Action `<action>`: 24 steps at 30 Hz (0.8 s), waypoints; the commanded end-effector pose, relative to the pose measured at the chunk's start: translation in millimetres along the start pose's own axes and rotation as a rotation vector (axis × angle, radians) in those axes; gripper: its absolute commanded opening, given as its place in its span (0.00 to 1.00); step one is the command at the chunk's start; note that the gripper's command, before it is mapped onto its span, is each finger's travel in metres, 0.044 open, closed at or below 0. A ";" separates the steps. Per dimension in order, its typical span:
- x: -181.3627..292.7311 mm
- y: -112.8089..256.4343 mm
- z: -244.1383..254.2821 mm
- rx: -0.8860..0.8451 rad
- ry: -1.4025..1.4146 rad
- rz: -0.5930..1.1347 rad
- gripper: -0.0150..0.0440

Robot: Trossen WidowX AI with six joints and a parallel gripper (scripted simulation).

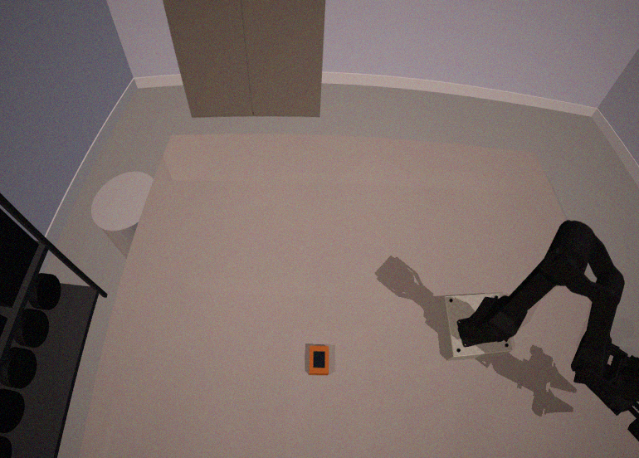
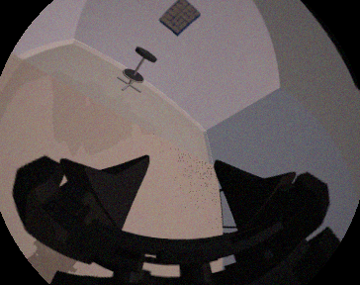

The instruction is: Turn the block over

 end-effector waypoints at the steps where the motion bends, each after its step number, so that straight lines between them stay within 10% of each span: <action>1: 2.0 0.2 -1.6 0.002 -0.008 0.007 0.98; 24: 252.0 167.0 -100.3 0.420 -1.076 0.766 1.00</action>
Point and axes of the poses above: the point midway between the two fingers, 35 mm back from their tips, its own y axis back along the fingers, its own z axis across the jaws, x = y × z, the point moved 6 cm from there along y, back along the fingers, and after that the axes turned 3 degrees about y, right-handed, at the moved point
